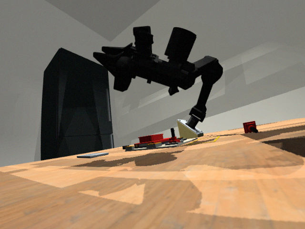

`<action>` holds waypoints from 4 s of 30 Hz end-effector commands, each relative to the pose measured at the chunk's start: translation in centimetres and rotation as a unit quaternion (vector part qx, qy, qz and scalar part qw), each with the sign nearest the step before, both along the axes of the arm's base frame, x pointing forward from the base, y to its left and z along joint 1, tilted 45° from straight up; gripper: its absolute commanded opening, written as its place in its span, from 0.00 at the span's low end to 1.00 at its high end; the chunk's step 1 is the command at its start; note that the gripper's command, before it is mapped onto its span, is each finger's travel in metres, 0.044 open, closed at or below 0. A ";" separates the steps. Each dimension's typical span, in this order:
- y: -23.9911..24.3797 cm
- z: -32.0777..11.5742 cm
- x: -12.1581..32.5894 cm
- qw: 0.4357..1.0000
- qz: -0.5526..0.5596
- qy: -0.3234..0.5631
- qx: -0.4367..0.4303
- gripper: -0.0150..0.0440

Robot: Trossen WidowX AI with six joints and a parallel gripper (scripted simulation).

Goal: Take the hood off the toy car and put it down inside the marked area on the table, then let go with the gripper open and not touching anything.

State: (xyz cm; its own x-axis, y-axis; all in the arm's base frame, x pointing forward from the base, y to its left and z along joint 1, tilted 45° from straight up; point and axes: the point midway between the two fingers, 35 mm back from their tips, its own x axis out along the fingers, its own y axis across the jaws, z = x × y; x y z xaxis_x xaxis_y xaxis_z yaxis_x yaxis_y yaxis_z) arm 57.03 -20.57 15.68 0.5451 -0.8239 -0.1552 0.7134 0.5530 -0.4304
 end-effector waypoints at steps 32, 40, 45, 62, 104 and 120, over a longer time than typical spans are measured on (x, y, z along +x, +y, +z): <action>3.1 -18.2 -25.4 0.598 0.316 0.353 0.647 1.00; 4.2 -16.6 -26.9 0.550 0.320 0.309 0.707 1.00; 4.3 -16.7 -26.9 0.550 0.320 0.309 0.707 1.00; 5.2 -17.7 -26.7 0.550 0.320 0.309 0.707 1.00; 7.4 -19.9 -26.3 0.550 0.321 0.309 0.707 1.00; 8.0 -20.4 -26.3 0.549 0.321 0.309 0.707 1.00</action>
